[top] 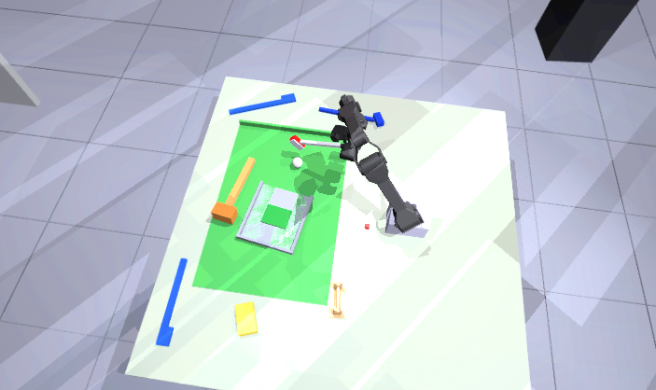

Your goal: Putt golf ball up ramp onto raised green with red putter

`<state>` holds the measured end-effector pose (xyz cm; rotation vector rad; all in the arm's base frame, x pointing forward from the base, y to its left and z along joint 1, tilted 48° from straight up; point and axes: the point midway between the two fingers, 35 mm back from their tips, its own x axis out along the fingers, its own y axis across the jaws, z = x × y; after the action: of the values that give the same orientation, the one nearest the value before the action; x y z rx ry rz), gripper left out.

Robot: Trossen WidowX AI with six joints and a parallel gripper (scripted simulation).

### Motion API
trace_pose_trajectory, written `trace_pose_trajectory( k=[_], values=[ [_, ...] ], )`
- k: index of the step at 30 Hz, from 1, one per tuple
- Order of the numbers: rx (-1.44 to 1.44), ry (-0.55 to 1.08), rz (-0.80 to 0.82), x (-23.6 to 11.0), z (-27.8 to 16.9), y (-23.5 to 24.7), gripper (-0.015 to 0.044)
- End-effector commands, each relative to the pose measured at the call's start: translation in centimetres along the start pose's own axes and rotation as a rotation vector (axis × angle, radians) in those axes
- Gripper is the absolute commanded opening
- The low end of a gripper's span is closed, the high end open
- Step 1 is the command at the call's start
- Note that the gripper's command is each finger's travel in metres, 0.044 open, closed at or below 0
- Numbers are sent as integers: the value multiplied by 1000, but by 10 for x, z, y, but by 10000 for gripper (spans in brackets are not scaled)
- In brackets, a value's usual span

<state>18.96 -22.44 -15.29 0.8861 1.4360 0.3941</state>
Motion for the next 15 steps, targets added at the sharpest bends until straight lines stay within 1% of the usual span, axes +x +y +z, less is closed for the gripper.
trace_pose_trajectory(
  k=[1, 15],
  values=[
    [6, -8, 7, 12, 0, 1, 0],
    [6, -8, 7, 30, 0, 1, 0]
  ],
)
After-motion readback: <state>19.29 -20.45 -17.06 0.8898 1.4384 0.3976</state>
